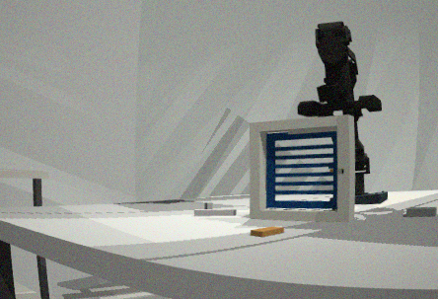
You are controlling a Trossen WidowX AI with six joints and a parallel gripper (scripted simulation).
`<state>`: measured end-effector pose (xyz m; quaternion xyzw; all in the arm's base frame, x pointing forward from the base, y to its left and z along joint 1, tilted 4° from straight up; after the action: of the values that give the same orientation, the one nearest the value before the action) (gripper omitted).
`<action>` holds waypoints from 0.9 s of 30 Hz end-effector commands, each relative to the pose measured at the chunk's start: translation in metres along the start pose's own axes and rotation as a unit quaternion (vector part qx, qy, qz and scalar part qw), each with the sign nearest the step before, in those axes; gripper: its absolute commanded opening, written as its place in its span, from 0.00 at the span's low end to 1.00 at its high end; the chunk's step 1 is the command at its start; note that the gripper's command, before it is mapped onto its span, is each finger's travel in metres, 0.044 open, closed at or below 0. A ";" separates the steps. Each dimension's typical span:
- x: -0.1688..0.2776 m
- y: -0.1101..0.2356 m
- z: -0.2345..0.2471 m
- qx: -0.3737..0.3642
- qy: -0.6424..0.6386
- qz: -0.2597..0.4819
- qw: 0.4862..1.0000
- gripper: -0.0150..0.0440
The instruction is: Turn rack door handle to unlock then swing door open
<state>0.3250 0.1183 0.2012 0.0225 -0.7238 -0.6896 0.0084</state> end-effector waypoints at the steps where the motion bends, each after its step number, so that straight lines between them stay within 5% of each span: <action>1: 0.000 -0.001 0.000 0.000 0.053 0.002 0.999 0.27; 14: 0.000 -0.001 0.000 -0.001 0.364 0.001 0.931 0.27; 27: 0.000 -0.001 0.000 -0.001 0.639 0.001 0.769 0.27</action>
<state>0.3248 0.1186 0.2010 0.4131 -0.5876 -0.5540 0.4208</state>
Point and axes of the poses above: the point midway between the two fingers, 35 mm back from their tips, its own y axis back along the fingers, its own z axis across the jaws, x = y × z, the point moved 4 cm from there along y, back along the fingers, and after that the axes turned 4 degrees about -y, right-handed, at the moved point
